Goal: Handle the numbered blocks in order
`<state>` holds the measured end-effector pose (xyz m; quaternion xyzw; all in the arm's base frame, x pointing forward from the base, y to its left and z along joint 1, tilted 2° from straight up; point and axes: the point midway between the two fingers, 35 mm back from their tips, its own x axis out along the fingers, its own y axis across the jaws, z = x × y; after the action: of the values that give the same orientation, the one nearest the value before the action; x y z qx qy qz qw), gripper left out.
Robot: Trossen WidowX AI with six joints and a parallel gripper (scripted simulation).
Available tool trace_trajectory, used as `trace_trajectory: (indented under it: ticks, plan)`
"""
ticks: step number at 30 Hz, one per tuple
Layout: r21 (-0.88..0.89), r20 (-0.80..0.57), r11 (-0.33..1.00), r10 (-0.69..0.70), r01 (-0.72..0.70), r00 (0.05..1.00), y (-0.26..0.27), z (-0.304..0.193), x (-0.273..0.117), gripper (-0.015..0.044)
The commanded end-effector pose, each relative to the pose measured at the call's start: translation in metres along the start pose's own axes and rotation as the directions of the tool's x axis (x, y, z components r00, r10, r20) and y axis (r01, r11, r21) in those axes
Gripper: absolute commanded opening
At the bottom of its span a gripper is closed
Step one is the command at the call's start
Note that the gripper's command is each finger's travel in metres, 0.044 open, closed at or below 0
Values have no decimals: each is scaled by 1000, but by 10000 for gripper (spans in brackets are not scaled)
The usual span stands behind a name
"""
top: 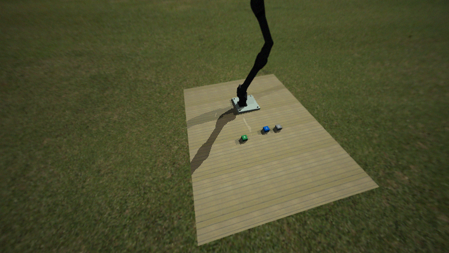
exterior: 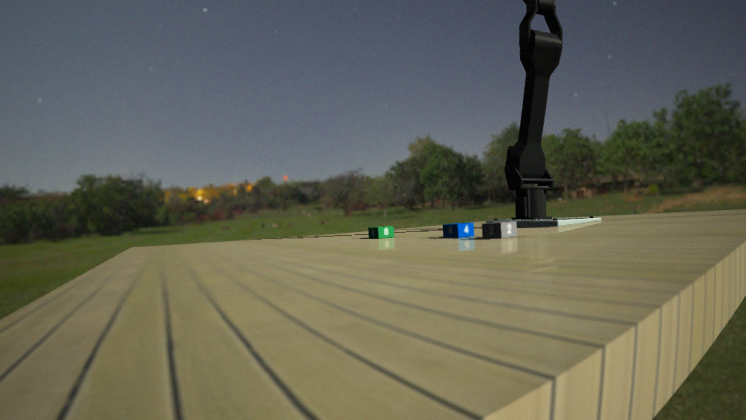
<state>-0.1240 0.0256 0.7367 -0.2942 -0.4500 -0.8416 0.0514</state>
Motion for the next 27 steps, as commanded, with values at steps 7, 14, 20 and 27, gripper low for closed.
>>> trace_trajectory:
  ticks: [7,14,20,27]
  plan:
    - [-144,-245,942,263,-304,933,66,-103,-23,400]
    - [-131,-531,758,490,-639,691,128,-206,-103,400]
    - [4,-719,482,610,-876,332,164,-273,-219,400]
    - [236,-799,103,586,-966,-133,164,-305,-374,400]
